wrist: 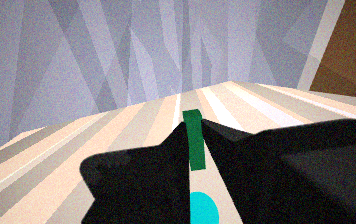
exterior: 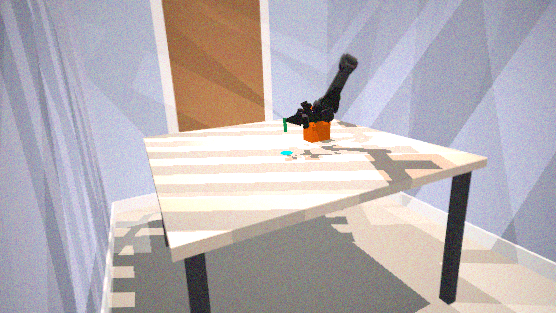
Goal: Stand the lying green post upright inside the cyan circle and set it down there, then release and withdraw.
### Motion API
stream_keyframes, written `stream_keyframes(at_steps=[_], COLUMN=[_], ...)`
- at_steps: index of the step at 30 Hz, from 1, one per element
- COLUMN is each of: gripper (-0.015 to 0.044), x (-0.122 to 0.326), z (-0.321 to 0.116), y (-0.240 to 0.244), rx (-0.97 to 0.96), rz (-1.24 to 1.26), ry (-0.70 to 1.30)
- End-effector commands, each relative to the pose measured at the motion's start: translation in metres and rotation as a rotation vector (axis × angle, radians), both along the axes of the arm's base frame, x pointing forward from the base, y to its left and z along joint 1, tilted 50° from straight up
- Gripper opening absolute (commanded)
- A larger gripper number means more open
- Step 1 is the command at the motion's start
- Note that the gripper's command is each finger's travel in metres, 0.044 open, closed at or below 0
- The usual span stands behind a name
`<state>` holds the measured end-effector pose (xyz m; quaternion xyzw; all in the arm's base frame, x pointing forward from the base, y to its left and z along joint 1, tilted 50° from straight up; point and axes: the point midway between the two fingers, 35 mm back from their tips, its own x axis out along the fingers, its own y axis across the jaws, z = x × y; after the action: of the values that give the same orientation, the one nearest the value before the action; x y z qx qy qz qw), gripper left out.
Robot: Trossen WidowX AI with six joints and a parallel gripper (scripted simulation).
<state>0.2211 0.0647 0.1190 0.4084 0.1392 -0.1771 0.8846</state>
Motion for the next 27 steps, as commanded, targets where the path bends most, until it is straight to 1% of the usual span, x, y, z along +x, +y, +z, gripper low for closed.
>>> stream_keyframes(at_steps=[1, 19, 27], gripper=[0.0023, 0.0023, 0.0023], x=[-0.002, -0.002, 0.000], z=[0.001, 0.001, -0.007], y=[-0.002, -0.001, 0.010], rx=[0.020, 0.023, 0.026], rz=[-0.013, -0.015, -0.017], ry=[-0.028, -0.032, -0.024])
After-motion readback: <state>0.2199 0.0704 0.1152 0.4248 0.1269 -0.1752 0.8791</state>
